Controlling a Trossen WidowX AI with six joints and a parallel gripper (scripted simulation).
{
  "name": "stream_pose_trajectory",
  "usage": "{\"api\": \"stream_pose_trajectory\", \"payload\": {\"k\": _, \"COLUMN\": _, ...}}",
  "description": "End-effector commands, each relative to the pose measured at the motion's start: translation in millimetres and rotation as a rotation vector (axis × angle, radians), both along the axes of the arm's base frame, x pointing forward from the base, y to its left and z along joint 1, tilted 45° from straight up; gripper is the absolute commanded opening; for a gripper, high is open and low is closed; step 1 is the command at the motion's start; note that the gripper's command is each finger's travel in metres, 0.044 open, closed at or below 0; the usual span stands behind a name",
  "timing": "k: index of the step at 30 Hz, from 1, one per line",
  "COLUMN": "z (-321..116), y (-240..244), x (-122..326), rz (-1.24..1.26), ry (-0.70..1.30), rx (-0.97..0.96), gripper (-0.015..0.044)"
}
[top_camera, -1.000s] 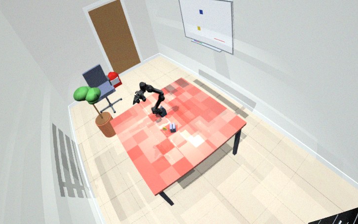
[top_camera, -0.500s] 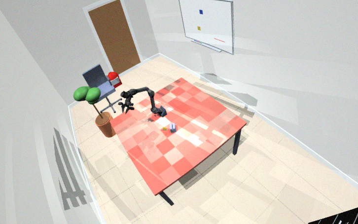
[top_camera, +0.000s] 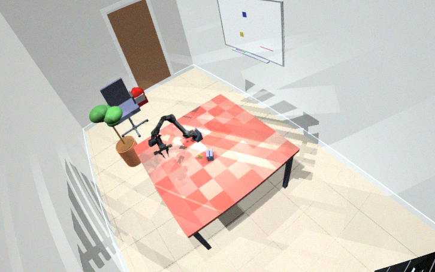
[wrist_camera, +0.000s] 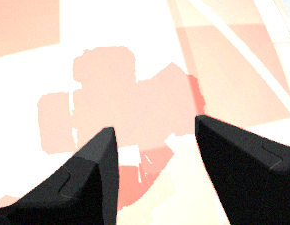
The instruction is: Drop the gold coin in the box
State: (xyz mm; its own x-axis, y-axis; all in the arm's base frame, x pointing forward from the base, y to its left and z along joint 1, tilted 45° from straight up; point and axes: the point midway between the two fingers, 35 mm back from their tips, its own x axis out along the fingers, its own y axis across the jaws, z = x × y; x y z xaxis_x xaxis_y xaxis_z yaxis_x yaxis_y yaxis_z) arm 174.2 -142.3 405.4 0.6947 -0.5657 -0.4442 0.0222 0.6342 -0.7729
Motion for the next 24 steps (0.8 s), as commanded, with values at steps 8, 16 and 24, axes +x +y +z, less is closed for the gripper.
{"api": "stream_pose_trajectory", "payload": {"k": 8, "z": -151, "y": 48, "x": 72, "rz": 0.028, "ry": 0.511, "rx": 0.240, "gripper": 0.0161}}
{"api": "stream_pose_trajectory", "payload": {"k": 16, "z": -229, "y": 110, "x": 75, "rz": -0.022, "ry": 0.833, "rx": 0.078, "gripper": 0.0161}}
{"api": "stream_pose_trajectory", "payload": {"k": 24, "z": -258, "y": 147, "x": 71, "rz": -0.024, "ry": 0.940, "rx": -0.201, "gripper": 0.0161}}
